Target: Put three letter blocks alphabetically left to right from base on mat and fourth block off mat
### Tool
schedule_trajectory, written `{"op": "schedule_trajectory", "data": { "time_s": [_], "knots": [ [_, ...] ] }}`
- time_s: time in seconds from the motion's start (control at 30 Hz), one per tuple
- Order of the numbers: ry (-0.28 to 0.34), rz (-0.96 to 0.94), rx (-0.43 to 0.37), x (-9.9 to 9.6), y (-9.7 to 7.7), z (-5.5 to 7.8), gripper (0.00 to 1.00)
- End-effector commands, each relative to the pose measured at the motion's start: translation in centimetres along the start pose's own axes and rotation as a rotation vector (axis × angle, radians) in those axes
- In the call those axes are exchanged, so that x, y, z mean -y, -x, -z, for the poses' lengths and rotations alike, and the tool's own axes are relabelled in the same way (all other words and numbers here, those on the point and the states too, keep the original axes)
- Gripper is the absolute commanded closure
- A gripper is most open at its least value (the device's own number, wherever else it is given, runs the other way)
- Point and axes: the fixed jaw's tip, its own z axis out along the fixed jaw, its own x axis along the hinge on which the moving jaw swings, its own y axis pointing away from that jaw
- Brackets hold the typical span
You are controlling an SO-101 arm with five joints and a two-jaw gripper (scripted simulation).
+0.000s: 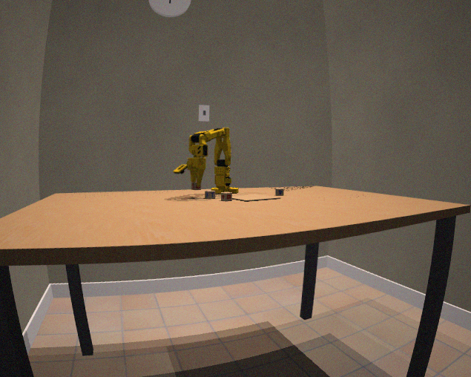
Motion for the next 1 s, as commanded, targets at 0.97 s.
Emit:
{"op": "schedule_trajectory", "data": {
  "time_s": [0.97],
  "knots": [
    [0.023,0.000,0.051,-0.24,0.70,-0.27,1.00]
  ]
}}
